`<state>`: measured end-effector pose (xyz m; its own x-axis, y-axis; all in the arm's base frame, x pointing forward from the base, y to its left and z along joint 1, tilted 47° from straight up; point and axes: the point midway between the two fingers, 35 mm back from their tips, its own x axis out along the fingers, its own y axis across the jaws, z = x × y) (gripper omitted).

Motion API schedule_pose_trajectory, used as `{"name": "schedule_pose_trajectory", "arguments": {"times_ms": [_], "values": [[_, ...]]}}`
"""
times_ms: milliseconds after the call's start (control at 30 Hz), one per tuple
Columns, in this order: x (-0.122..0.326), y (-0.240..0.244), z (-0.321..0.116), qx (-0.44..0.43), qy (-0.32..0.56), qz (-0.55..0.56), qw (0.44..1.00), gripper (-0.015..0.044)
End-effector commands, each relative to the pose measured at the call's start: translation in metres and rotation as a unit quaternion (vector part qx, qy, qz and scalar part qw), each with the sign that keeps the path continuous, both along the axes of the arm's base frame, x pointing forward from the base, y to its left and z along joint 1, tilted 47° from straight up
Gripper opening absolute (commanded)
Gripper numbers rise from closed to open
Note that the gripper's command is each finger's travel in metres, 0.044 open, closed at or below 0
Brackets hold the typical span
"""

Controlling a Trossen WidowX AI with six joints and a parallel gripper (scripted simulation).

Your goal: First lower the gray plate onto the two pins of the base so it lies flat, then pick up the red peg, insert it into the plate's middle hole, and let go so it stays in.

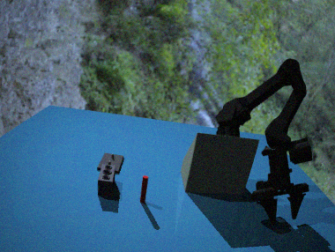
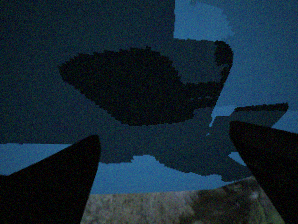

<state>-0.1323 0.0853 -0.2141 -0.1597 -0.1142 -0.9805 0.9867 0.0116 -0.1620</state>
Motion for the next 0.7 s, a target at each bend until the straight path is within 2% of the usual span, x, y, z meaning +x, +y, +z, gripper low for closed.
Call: {"name": "schedule_pose_trajectory", "arguments": {"times_ms": [0, 33, 267, 500, 667], "values": [[0.0, 0.001, -0.001, -0.003, -0.002, 0.0, 1.0, 0.0426], [0.0, 0.002, -0.003, -0.011, -0.007, 0.0, 1.0, 0.044], [0.001, 0.032, -0.012, -0.142, -0.057, -0.005, 0.988, 0.044], [0.005, 0.074, 0.027, -0.289, -0.055, -0.023, 0.955, 0.044], [0.008, 0.087, 0.047, -0.331, -0.044, -0.031, 0.942, 0.044]]}}
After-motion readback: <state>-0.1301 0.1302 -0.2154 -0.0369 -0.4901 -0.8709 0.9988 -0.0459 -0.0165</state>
